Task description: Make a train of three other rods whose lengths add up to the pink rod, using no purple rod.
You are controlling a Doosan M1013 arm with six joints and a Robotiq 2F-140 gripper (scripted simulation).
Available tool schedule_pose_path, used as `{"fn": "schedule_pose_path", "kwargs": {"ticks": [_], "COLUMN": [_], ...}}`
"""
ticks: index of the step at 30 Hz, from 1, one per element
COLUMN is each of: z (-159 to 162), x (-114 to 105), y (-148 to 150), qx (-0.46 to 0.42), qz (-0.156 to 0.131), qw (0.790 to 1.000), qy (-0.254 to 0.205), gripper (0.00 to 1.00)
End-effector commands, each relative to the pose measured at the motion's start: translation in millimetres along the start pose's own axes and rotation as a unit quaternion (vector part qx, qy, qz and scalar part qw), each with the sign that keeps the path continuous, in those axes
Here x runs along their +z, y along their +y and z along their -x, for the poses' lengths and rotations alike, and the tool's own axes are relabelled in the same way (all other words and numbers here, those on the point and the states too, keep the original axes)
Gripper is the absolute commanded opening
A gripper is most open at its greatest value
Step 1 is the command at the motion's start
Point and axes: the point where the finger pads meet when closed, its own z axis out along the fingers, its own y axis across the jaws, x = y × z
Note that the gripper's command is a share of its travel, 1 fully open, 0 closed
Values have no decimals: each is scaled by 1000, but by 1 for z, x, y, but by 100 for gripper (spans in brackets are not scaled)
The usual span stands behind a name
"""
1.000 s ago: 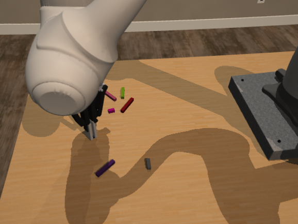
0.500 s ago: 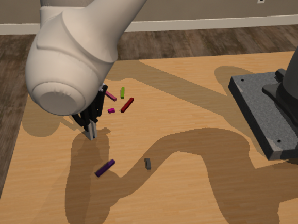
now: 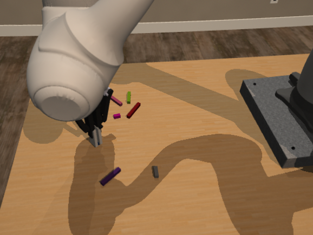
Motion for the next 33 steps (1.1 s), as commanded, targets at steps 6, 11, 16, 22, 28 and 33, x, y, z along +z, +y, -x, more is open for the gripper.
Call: {"fn": "schedule_pose_path", "kwargs": {"ticks": [6, 11, 16, 22, 28, 33], "z": [-3, -3, -3, -3, -3, -3], "x": [-34, -65, -87, -94, -94, -94], "y": [-3, -3, -3, -3, -3, -3], "qx": [1, 1, 1, 1, 1, 1], "qz": [-3, -3, -3, -3, -3, -3], "qw": [1000, 1000, 1000, 1000, 1000, 1000], "qy": [3, 3, 3, 3, 3, 3], "gripper": [3, 3, 3, 3, 3, 3]}}
